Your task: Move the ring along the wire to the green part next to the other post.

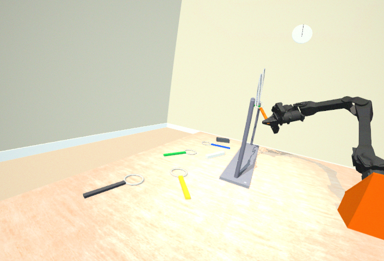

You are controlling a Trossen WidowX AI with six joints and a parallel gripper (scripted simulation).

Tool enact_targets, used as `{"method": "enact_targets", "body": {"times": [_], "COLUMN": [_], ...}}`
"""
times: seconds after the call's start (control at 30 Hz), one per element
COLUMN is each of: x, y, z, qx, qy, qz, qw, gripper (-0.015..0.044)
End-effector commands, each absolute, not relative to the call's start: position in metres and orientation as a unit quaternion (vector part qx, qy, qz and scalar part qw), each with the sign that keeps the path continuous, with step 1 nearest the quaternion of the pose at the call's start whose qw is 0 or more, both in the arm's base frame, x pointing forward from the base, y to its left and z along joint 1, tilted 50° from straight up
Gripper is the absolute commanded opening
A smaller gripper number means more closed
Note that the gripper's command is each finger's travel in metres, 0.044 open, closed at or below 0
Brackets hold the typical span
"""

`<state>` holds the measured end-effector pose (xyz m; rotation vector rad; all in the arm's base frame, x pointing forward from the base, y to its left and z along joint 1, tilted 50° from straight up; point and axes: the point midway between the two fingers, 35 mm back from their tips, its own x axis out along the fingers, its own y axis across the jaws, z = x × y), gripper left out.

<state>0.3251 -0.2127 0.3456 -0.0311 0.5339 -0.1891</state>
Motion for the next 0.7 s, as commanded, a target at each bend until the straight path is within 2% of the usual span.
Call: {"method": "enact_targets", "body": {"times": [0.0, 0.67], "x": [0.328, 0.341], "y": [-0.195, -0.124], "z": [0.345, 0.365], "qx": [0.035, 0.269], "qy": [0.258, 0.23], "qz": [-0.076, -0.015], "qw": [0.962, 0.935], "gripper": [-0.015, -0.015]}}
